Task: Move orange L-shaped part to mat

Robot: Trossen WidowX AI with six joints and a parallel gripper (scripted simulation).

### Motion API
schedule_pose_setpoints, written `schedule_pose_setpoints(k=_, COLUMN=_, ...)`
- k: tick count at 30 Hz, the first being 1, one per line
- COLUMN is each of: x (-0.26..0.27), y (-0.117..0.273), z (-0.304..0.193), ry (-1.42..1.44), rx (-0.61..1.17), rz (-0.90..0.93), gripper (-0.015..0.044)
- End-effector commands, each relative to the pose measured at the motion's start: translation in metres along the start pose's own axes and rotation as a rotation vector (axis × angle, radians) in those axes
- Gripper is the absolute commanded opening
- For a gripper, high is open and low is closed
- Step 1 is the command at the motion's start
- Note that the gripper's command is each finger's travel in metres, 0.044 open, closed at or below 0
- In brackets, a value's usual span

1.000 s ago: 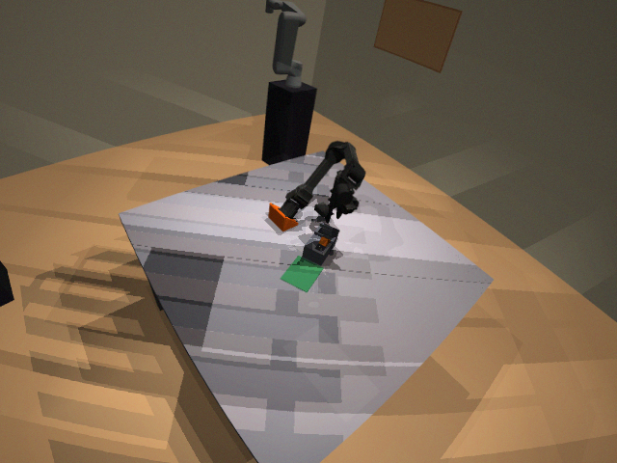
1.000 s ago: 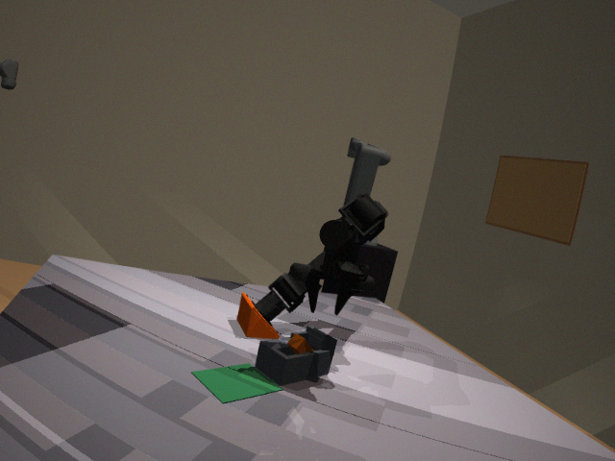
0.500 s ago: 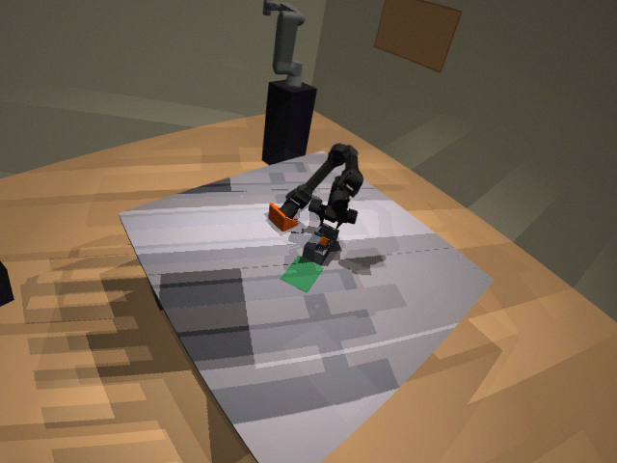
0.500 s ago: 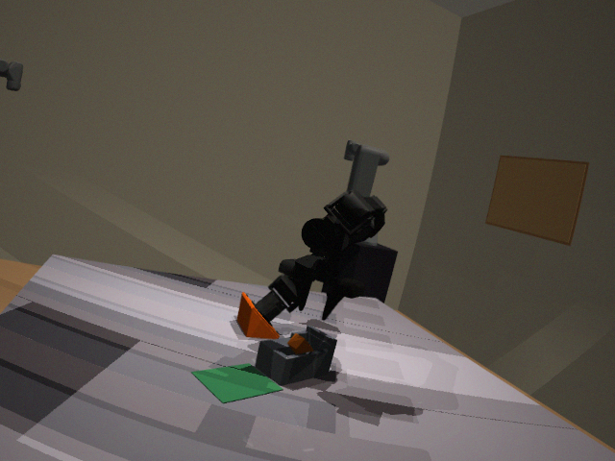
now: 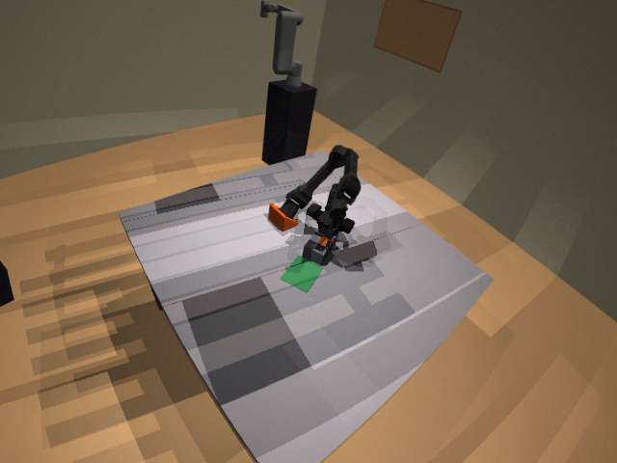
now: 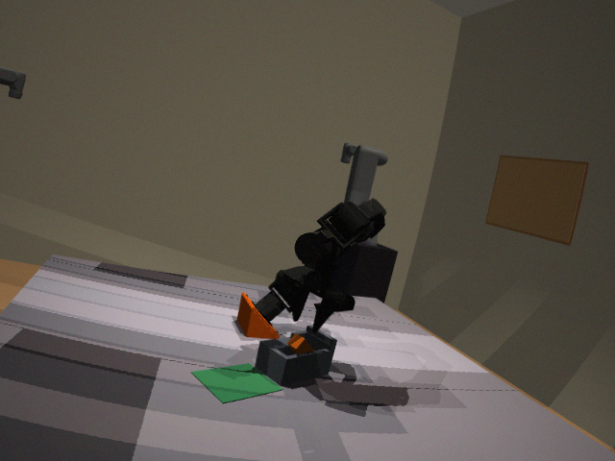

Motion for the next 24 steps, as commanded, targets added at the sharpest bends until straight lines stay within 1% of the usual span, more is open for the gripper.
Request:
schedule_pose_setpoints(k=1, x=0.000, y=-0.005, z=0.000, ry=-0.005, rx=-0.005, rz=0.006, gripper=0.0280)
schedule_pose_setpoints(k=24, x=0.001, y=-0.041, z=0.000, ry=-0.005, rx=-0.005, rz=0.007, gripper=0.0280)
Point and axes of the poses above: the point midway between the two fingers, 35 mm back from their tips, its own y axis back along the fingers, its own x axis across the jaws, z = x × y, the point moved 9 cm from there along y, back along the fingers, and after that the axes turned 11 degrees about y, right-handed, at the moved point
